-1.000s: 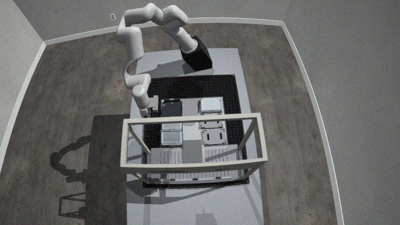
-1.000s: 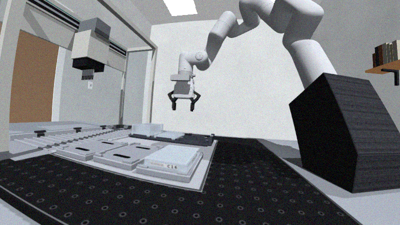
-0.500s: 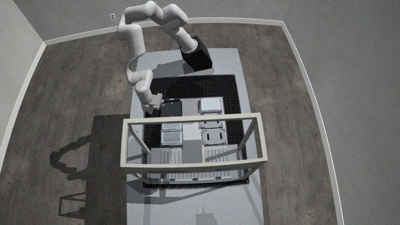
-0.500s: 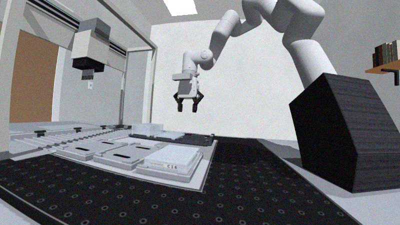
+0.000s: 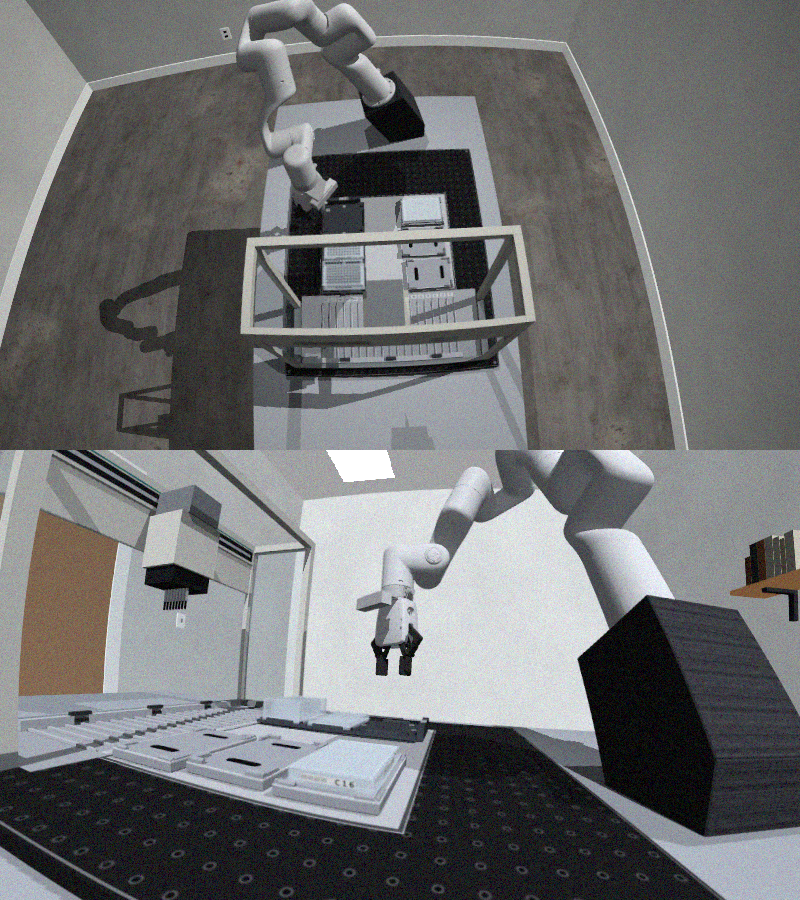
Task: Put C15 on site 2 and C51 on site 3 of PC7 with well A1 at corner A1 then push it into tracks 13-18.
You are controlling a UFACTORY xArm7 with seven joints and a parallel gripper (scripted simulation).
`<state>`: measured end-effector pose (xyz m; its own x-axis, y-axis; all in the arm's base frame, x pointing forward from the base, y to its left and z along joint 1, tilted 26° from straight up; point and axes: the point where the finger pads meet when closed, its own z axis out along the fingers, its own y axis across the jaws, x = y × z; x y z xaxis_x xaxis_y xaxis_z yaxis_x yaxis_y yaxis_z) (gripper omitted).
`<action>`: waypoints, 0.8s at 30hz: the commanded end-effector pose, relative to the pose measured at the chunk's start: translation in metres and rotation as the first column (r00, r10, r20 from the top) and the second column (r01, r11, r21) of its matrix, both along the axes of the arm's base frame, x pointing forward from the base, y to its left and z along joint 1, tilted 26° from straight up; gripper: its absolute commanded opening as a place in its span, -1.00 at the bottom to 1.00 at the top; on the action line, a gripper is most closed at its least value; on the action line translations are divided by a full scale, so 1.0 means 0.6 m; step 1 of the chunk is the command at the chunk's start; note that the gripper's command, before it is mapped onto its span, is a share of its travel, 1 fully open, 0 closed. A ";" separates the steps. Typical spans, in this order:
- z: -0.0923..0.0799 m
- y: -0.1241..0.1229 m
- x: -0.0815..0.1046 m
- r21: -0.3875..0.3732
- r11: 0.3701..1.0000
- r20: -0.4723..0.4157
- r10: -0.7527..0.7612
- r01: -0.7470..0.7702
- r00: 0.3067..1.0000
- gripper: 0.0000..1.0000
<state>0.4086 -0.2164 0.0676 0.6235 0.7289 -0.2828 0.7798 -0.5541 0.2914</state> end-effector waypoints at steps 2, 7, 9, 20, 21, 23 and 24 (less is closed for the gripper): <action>-0.008 0.020 -0.030 -0.023 0.989 0.090 -0.140 0.143 0.986 0.63; -0.018 0.036 -0.057 -0.002 0.966 0.145 -0.257 0.260 0.955 0.63; -0.024 0.045 -0.071 0.012 0.948 0.171 -0.315 0.317 0.934 0.63; -0.047 0.082 -0.132 0.089 0.829 0.275 -0.553 0.551 0.787 0.63; -0.050 0.086 -0.139 0.100 0.812 0.285 -0.577 0.575 0.766 0.63; -0.055 0.094 -0.152 0.121 0.776 0.303 -0.623 0.619 0.722 0.63; -0.057 0.098 -0.159 0.132 0.757 0.312 -0.644 0.640 0.698 0.63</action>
